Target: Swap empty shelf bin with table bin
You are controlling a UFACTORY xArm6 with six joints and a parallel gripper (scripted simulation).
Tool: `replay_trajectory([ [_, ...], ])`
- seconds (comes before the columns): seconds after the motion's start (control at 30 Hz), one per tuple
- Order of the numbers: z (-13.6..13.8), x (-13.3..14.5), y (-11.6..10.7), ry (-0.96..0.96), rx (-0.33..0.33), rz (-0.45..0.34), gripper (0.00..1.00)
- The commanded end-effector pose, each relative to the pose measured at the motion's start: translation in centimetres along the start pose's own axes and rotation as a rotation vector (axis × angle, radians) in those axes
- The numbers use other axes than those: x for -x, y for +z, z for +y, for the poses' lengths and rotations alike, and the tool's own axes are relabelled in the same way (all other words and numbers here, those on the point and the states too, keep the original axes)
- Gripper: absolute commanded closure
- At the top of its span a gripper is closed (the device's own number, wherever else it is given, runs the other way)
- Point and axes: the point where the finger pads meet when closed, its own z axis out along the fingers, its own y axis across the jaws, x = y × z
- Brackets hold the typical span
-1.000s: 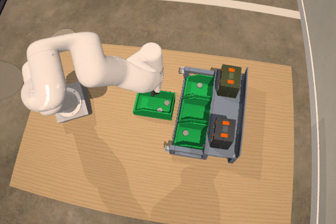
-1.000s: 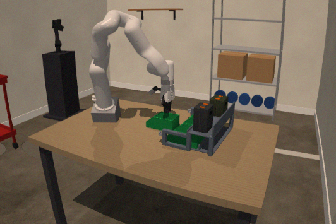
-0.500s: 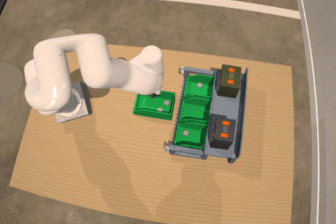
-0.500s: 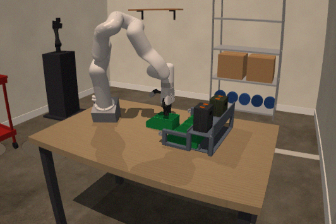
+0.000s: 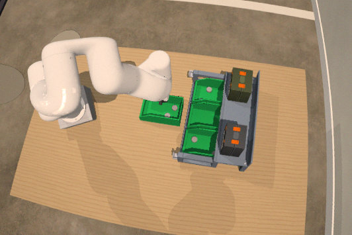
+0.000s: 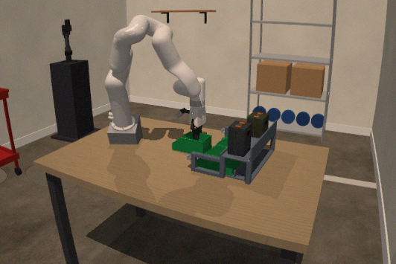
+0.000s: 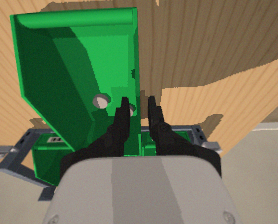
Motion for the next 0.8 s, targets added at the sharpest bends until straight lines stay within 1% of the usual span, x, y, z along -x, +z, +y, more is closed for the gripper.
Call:
replay_trajectory([
  [0.0, 0.06, 0.14, 0.19, 0.001, 0.002, -0.003, 0.74],
  [0.7, 0.06, 0.14, 0.31, 0.001, 0.002, -0.003, 0.74],
  [0.73, 0.06, 0.14, 0.31, 0.001, 0.002, -0.003, 1.00],
  [0.77, 0.06, 0.14, 0.31, 0.001, 0.002, -0.003, 1.00],
])
